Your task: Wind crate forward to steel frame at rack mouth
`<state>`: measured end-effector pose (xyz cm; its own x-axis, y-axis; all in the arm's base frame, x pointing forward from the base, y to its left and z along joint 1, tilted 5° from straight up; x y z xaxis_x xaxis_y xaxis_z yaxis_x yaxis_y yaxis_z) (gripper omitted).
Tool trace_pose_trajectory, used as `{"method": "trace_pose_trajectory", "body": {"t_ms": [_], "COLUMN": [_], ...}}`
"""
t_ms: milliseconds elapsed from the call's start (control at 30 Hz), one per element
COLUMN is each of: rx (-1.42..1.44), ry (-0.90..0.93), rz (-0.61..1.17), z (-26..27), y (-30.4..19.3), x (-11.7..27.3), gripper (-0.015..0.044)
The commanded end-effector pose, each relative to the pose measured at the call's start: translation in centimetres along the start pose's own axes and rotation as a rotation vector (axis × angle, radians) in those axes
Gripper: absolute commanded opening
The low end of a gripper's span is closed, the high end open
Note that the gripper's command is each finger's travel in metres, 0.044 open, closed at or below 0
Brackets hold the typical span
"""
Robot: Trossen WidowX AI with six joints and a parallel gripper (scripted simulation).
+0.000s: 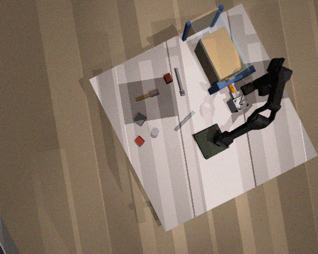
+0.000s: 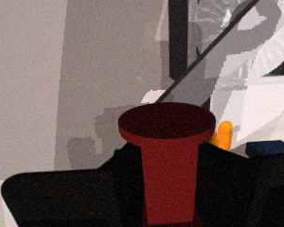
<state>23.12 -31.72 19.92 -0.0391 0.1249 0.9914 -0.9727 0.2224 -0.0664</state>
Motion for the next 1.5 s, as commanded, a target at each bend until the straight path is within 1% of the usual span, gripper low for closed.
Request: {"method": "trace_pose_trajectory", "body": {"t_ms": [0, 1467], "rx": [0.016, 0.016], "ry": [-0.031, -0.036], "rz": [0.015, 0.016], "z": [-1.7, -7.1], "y": [-0.8, -1.4], "x": [0.1, 0.2], "gripper": [0.0000, 0.0000]}}
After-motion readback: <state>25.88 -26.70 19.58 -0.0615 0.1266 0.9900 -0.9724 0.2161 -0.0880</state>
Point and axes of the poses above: the point midway between the two fingers, 35 mm back from their tips, its own x axis back along the fingers, its own z axis across the jaws, y = z × x, the point moved 3 cm from there along x, back along the fingers, and after that the axes turned 11 degrees about -x, right-handed, at the moved point
